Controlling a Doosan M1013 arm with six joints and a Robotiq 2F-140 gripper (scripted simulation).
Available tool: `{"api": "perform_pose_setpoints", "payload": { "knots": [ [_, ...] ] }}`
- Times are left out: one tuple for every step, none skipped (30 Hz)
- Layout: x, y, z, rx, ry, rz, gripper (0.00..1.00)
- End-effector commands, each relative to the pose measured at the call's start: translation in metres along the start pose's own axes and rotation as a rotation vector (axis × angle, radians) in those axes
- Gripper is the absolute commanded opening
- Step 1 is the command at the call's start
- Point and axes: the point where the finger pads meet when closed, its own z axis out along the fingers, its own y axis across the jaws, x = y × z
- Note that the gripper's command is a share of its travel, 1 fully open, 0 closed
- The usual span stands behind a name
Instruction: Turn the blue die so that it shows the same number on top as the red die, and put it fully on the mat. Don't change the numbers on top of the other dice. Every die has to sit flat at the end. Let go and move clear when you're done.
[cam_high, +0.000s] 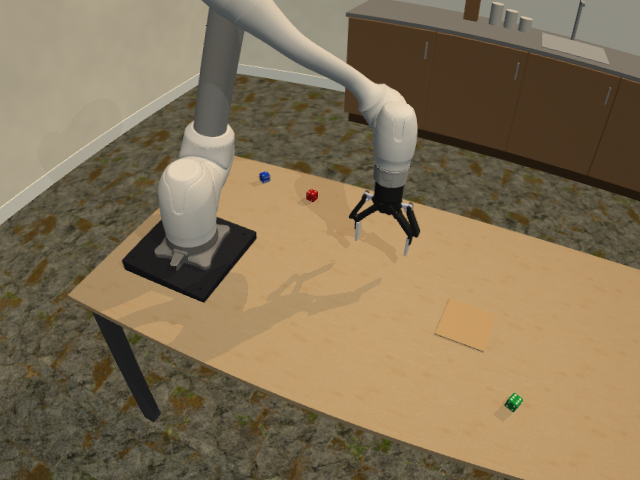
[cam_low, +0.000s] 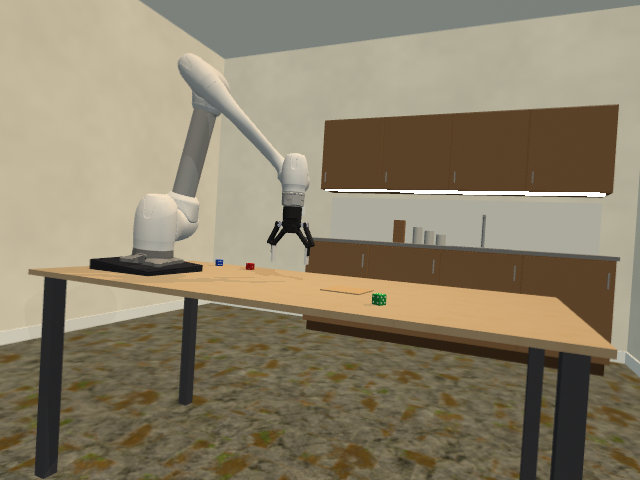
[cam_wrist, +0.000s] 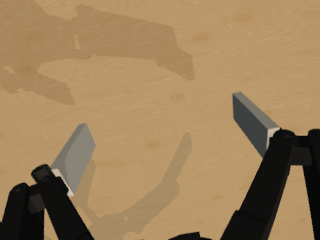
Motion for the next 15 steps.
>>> {"api": "perform_pose_setpoints", "payload": {
  "knots": [
    [0.018, -0.023, -0.001, -0.002, -0.002, 0.001, 1.0],
    [0.023, -0.031, -0.001, -0.002, -0.002, 0.001, 1.0],
    [0.029, -0.038, -0.001, -0.002, -0.002, 0.001, 1.0],
    [0.034, -0.045, -0.001, -0.002, -0.002, 0.001, 1.0],
    [0.039, -0.052, -0.001, -0.002, -0.002, 0.001, 1.0],
    [0.044, -0.059, -0.001, -0.002, -0.002, 0.001, 1.0],
    [0.048, -0.066, -0.001, -0.002, -0.002, 0.001, 1.0],
    [0.053, -0.072, -0.001, -0.002, -0.002, 0.001, 1.0],
    [0.058, -0.079, -0.001, -0.002, -0.002, 0.001, 1.0],
    [0.062, -0.085, -0.001, -0.002, -0.002, 0.001, 1.0],
    [0.067, -0.091, -0.001, -0.002, -0.002, 0.001, 1.0],
    [0.071, -0.098, -0.001, -0.002, -0.002, 0.001, 1.0],
    [0.075, -0.104, -0.001, -0.002, -0.002, 0.001, 1.0],
    [0.075, -0.104, -0.001, -0.002, -0.002, 0.001, 1.0],
    [0.075, -0.104, -0.001, -0.002, -0.002, 0.001, 1.0]
  ]
}}
